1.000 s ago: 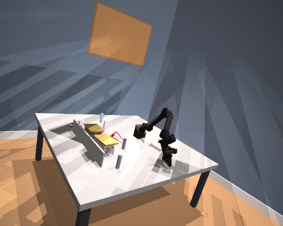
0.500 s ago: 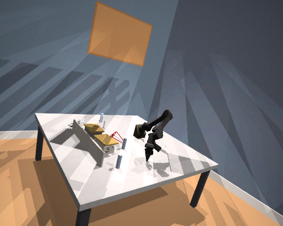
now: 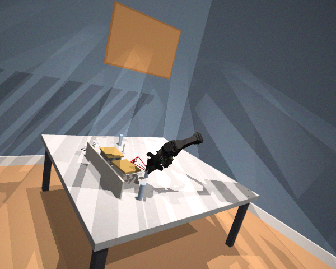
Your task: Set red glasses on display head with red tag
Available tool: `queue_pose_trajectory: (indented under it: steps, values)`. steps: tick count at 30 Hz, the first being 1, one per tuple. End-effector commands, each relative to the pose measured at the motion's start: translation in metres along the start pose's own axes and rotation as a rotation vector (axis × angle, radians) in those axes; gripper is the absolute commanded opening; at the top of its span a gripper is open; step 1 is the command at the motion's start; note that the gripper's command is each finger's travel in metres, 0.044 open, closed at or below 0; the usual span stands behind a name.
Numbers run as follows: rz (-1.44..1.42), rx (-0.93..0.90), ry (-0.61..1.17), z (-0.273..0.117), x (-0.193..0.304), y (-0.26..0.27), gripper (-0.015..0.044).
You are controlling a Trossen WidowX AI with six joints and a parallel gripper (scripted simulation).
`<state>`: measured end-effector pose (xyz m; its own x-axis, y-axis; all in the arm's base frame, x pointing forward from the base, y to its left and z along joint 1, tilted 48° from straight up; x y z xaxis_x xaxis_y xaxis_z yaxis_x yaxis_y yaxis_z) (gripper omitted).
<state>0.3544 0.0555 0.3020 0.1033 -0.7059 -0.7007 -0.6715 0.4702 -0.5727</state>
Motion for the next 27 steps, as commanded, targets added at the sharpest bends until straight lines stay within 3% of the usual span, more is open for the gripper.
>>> queue_pose_trajectory:
  steps: [1, 9, 19, 22, 27]
  values:
    - [0.1, -0.031, 0.109, -0.005, 0.045, -0.012, 0.02]
    - [0.389, -0.192, 0.297, -0.012, 0.142, -0.009, 0.02]
    - [1.004, -0.56, 0.411, -0.026, 0.272, 0.044, 0.02]
    - [1.161, -0.631, 0.403, -0.036, 0.291, 0.061, 0.02]
    - [1.172, -0.635, 0.402, -0.037, 0.292, 0.062, 0.02]
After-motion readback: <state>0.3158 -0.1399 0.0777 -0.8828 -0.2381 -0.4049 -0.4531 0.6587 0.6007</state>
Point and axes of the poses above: the point midway between the two fingers, 35 mm back from their tips, its own z axis out along the fingers, its own y axis across the jaws, x = y × z, the point moved 9 cm from there along -z, back along the fingers, and after that the axes turned 4 degrees about z, right-handed, at the moved point
